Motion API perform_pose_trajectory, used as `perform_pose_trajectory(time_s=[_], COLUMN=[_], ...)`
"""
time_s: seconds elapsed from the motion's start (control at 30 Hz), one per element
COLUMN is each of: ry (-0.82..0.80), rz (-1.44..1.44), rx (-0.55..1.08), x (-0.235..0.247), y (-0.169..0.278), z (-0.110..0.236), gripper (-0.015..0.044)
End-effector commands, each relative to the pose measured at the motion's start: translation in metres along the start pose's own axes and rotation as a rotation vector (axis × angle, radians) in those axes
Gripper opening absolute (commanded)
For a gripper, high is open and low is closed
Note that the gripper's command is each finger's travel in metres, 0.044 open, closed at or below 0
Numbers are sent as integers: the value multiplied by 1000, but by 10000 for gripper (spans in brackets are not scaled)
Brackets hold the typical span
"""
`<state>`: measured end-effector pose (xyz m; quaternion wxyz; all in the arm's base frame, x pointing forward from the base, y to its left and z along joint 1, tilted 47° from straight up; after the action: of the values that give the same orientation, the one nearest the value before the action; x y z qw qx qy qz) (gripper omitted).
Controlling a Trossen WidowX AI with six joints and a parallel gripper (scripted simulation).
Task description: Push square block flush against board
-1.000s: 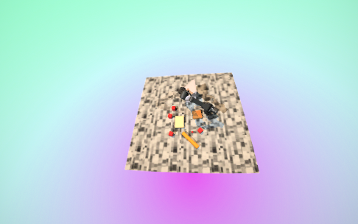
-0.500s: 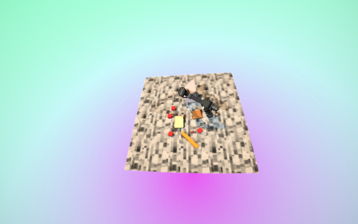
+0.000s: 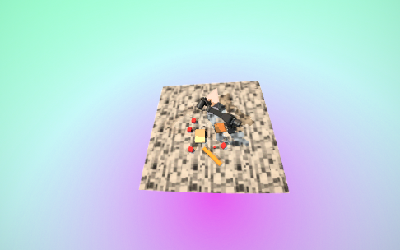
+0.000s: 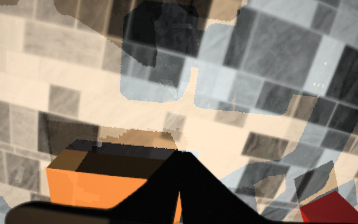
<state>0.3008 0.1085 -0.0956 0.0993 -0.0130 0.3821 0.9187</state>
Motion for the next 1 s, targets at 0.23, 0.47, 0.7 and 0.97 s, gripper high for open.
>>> perform_pose_trajectory(time_s=[0.23,0.47,0.7,0.97], ry=[-17,-17,-17,-17], rz=[1,2,2,3], rx=[21,21,20,20], x=[3,1,-2,-5], y=[6,14,25,38], z=[-46,-45,-45,-44], gripper=[0,0,0,0])
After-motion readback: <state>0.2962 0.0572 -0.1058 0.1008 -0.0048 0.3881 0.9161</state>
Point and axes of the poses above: the point midway between the two fingers, 35 mm back from their tips, its own z axis back along the fingers, its own x axis across the jaws, y = z × x, the point moved 6 cm from there along z, back along the fingers, and after that the axes turned 9 degrees about -z, right-handed, at the moved point
